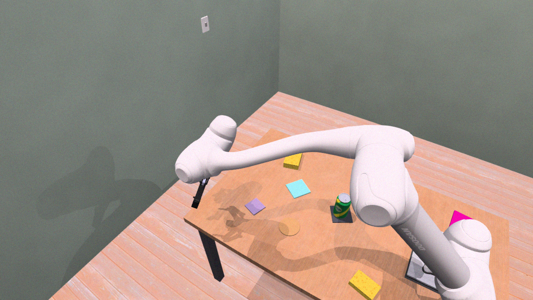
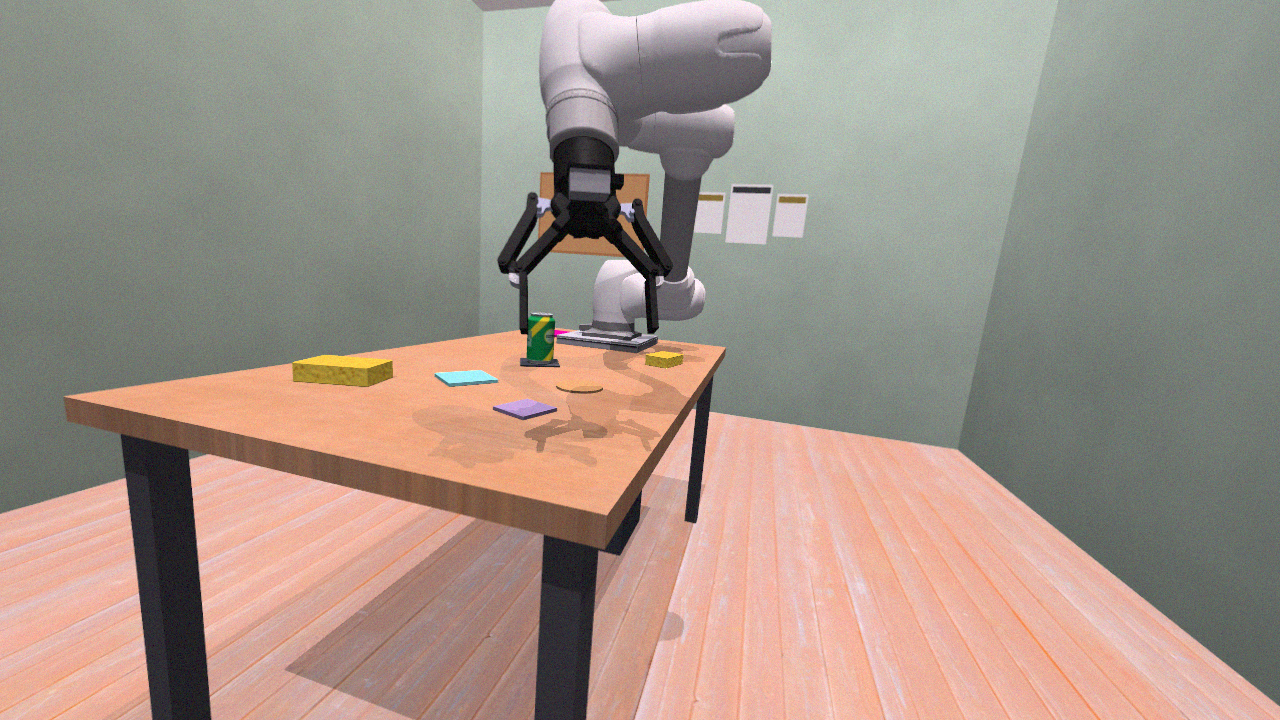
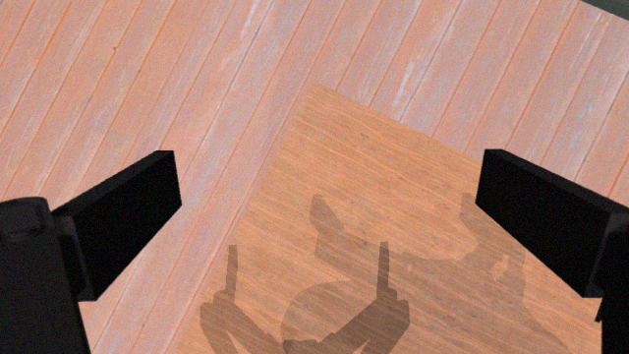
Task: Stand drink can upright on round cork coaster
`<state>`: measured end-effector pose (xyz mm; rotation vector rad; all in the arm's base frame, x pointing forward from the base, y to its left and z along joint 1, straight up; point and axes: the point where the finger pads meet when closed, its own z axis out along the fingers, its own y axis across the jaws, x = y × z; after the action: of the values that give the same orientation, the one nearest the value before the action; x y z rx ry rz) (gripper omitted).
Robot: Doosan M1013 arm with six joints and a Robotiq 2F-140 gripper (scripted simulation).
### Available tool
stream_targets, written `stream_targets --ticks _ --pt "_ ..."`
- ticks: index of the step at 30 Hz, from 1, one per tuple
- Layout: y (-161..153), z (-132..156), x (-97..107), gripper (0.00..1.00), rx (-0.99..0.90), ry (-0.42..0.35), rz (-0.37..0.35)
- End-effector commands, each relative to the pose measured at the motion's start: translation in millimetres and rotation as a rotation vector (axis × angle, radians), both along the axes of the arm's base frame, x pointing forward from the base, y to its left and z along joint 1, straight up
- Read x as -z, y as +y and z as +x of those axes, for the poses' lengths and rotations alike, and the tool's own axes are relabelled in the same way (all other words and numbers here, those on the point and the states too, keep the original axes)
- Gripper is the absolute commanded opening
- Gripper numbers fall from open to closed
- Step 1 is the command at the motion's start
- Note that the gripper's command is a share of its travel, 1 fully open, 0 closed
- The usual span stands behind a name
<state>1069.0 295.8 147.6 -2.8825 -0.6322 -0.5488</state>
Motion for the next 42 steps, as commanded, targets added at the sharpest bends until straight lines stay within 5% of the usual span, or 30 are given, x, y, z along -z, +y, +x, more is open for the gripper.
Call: stream_targets --ticks 1,21,32,34,35,42 --pt "0.2 0.4 -2.3 1.0 0.0 -0.002 0.001" --pt "-14.1 -10.2 -6.6 1.0 -0.004 0.004 -0.01" --pt "-148.8 -160.4 -34.5 1.0 -0.113 0.18 -0.195" --pt "-148.8 -160.4 -34.5 1.0 -0.113 0.18 -0.195" --pt "-177.3 -205.1 -37.5 1.0 -0.127 0.202 -0.209" --pt "-218.9 -299.5 -33.4 1.0 -0.19 0.301 -0.251"
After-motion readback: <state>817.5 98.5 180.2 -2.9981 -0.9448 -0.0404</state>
